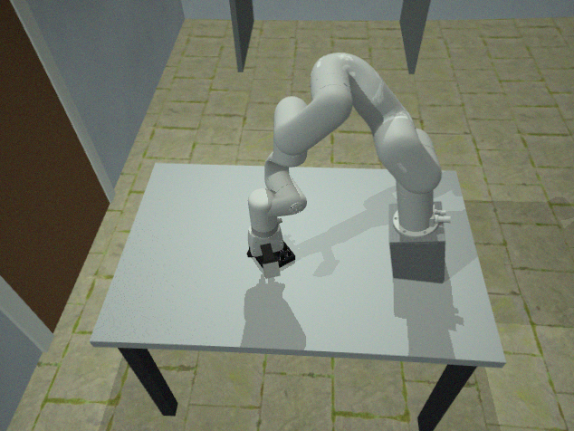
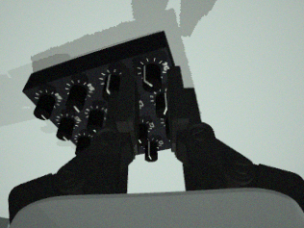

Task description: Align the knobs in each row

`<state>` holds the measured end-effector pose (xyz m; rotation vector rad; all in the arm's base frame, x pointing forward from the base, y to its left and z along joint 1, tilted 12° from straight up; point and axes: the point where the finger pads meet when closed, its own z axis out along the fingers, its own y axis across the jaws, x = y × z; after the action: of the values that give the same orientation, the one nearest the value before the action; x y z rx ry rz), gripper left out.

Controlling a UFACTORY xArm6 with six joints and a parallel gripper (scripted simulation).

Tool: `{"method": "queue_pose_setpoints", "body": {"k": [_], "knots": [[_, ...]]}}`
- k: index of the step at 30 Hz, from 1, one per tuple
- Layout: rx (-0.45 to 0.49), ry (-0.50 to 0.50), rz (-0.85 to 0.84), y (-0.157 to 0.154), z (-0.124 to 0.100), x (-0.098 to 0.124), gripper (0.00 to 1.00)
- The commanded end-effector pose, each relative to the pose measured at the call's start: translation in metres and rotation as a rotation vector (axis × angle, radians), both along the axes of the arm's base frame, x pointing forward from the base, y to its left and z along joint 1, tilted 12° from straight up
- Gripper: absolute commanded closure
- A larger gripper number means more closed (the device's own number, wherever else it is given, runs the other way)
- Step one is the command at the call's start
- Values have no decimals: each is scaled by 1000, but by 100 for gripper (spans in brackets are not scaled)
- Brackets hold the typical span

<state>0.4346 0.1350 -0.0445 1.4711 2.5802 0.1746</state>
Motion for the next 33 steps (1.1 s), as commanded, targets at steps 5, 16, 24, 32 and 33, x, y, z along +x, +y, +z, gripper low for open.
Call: {"method": "queue_pose_setpoints", "body": {"k": [5, 16, 24, 32, 33], "knots": [[1, -4, 0, 0, -4, 2, 81], [1, -4, 0, 1, -7, 3, 81], [1, -4, 0, 1, -7, 3, 81], [1, -4, 0, 1, -7, 3, 81], [1, -4, 0, 1, -7, 3, 81]]}}
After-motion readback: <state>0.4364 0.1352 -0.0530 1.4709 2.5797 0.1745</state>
